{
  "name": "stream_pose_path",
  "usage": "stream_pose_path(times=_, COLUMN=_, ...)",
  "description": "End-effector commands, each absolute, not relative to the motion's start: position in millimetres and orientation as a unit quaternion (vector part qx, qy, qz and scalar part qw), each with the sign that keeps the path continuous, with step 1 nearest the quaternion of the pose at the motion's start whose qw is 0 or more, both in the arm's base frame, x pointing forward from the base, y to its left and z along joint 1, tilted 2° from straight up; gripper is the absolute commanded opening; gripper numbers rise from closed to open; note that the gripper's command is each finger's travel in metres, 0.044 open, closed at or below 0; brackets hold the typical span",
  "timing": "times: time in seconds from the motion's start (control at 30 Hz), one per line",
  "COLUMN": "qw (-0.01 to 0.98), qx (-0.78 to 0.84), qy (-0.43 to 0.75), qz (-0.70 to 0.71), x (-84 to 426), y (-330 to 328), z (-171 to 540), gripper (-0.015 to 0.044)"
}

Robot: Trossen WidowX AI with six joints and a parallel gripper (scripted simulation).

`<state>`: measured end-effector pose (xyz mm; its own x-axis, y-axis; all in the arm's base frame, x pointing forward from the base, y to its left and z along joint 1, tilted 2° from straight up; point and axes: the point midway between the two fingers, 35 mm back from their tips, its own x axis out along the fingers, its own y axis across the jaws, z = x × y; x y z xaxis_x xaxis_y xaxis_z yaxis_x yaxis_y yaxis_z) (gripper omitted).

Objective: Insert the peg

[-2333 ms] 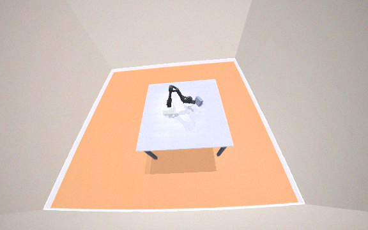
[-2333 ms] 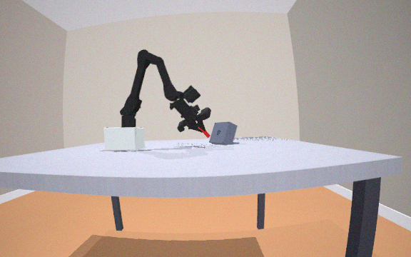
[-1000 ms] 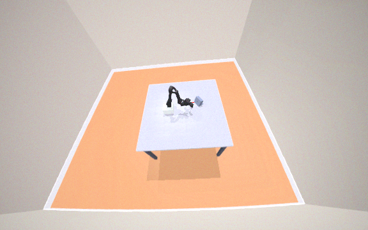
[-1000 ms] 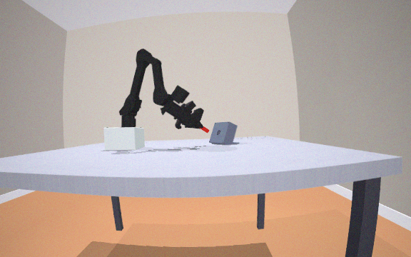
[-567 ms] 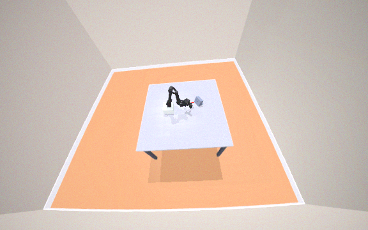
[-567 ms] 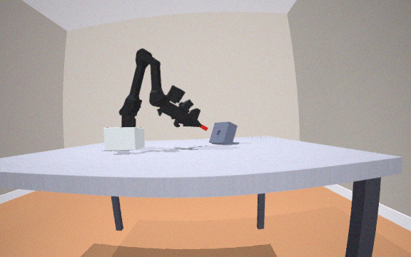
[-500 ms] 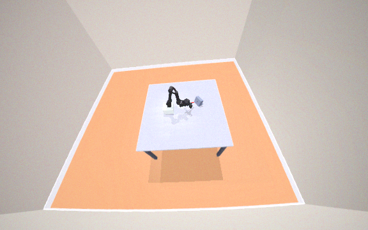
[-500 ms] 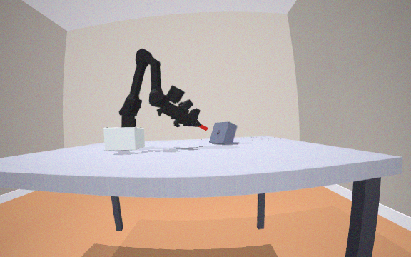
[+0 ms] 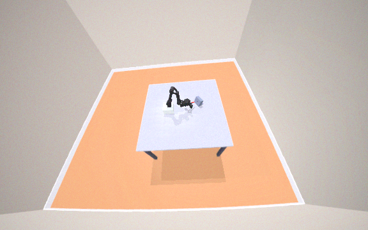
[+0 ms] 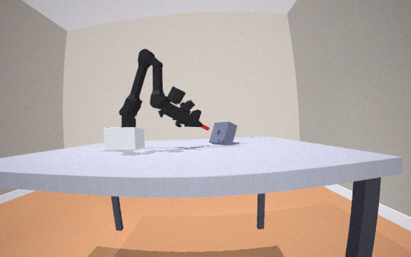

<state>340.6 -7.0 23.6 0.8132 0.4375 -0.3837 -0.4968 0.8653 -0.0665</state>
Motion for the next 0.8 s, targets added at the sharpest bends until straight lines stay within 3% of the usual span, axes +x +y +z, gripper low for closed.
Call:
stream_pose_path(times=0.0, qw=0.95, qx=-0.077, qy=0.179, qz=0.242, x=346, y=-6, z=23, gripper=0.0)
stream_pose_path(times=0.77, qw=0.956, qx=-0.051, qy=0.169, qz=0.234, x=362, y=2, z=18, gripper=0.0)
